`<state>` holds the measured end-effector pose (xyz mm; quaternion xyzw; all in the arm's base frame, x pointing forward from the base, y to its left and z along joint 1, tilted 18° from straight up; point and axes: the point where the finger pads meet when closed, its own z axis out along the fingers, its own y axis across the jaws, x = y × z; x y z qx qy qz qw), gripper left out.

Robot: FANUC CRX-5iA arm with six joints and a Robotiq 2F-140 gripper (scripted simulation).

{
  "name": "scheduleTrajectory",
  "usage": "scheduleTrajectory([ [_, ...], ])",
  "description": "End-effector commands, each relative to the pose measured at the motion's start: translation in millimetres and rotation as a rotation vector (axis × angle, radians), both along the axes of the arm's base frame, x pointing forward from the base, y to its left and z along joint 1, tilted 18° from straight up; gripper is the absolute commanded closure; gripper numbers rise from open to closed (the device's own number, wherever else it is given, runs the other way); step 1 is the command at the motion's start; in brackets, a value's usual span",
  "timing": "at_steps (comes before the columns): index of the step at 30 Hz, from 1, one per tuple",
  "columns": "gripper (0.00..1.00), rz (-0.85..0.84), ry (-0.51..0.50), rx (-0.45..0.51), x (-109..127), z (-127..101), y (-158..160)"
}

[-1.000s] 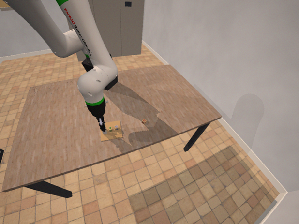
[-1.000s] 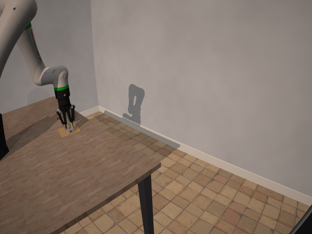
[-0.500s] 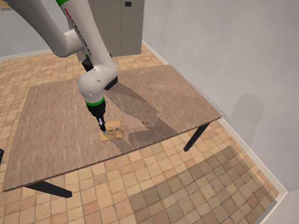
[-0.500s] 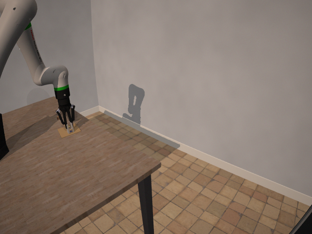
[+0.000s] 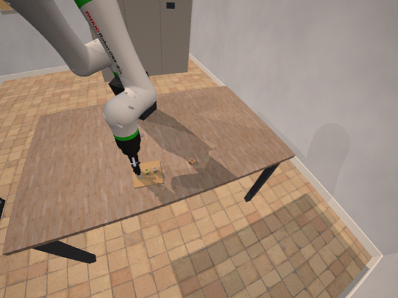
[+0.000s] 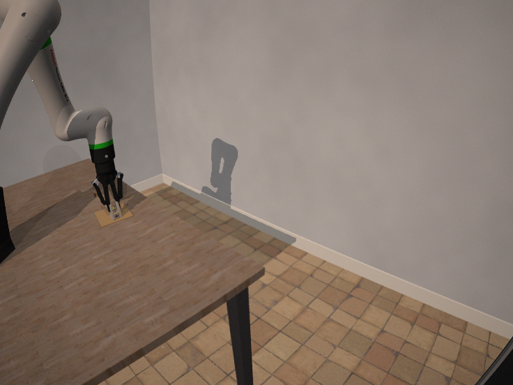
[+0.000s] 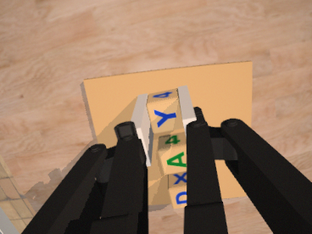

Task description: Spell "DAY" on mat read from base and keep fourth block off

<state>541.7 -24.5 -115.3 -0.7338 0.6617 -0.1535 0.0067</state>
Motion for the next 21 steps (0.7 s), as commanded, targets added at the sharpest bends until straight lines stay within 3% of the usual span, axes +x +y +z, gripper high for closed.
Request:
scheduleTrajectory([
  [1,0.85,0.0,0.0,0.0,0.1,0.1,0.1],
  [13,0.75,0.0,0.0,0.0,0.1,0.1,0.1],
  [21,0.75,0.0,0.0,0.0,0.1,0.1,0.1],
])
